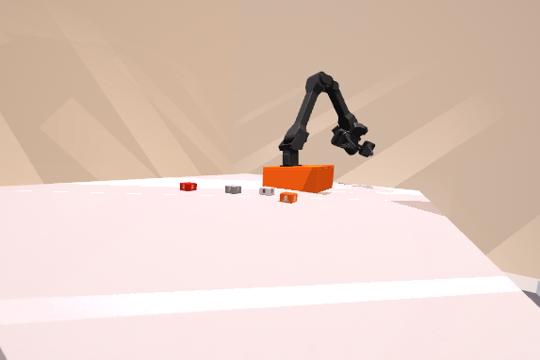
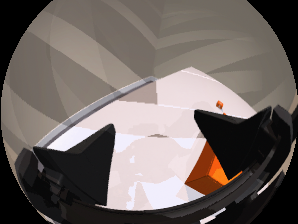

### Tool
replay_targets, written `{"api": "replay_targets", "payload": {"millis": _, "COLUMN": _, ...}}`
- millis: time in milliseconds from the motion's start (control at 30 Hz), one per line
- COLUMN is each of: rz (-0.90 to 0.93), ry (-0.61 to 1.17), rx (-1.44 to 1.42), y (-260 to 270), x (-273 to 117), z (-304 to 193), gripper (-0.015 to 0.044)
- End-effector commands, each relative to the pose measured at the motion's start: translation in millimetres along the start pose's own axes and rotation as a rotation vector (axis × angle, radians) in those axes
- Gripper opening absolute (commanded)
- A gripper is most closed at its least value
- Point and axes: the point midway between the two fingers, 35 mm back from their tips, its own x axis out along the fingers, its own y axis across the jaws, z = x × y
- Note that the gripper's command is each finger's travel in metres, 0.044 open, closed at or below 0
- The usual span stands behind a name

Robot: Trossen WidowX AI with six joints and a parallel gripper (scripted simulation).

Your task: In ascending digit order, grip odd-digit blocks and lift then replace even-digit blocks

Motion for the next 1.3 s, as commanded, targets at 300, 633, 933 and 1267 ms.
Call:
{"api": "replay_targets", "payload": {"millis": 300, "rz": -0.276, "ry": 0.262, "rx": -0.024, "y": -48, "x": 81, "z": 29, "gripper": 0.04}}
{"api": "replay_targets", "payload": {"millis": 633, "rz": -0.491, "ry": 0.669, "rx": 0.029, "y": -127, "x": 159, "z": 37, "gripper": 0.04}}
{"api": "replay_targets", "payload": {"millis": 933, "rz": -0.532, "ry": 0.995, "rx": 0.173, "y": -213, "x": 202, "z": 30, "gripper": 0.04}}
{"api": "replay_targets", "payload": {"millis": 1267, "rz": -0.459, "ry": 1.22, "rx": 0.414, "y": -318, "x": 217, "z": 9, "gripper": 0.04}}
